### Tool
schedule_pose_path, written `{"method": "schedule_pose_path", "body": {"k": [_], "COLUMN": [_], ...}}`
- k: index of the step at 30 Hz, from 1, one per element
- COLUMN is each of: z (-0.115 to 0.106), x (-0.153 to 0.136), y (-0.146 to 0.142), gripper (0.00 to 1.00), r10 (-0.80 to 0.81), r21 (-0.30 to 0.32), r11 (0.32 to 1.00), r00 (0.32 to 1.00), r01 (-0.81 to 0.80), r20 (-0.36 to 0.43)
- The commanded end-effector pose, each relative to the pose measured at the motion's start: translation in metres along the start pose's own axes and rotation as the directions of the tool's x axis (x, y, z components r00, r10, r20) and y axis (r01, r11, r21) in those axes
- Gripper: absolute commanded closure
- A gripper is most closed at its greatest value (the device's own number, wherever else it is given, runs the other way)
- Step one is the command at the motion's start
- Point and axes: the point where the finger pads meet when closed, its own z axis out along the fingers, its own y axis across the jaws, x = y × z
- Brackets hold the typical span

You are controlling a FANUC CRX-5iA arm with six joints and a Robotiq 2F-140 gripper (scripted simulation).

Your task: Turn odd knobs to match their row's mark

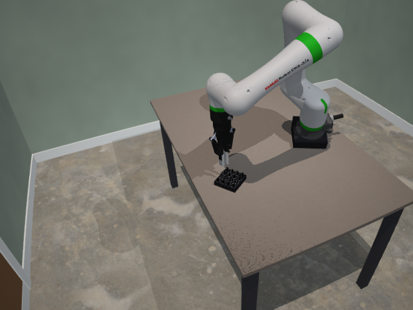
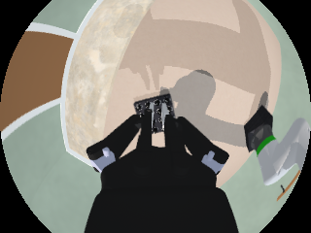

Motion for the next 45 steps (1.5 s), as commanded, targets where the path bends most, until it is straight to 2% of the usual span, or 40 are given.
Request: {"method": "schedule_pose_path", "body": {"k": [1,28,45], "z": [0.004,0.032,0.036], "x": [0.0,0.0,0.0], "y": [0.0,0.0,0.0], "gripper": [0.88,0.88,0.88], "r10": [0.0,0.0,0.0], "r21": [0.0,0.0,0.0], "r11": [1.0,1.0,1.0], "r00": [1.0,1.0,1.0], "r01": [0.0,0.0,0.0], "r20": [0.0,0.0,0.0]}}
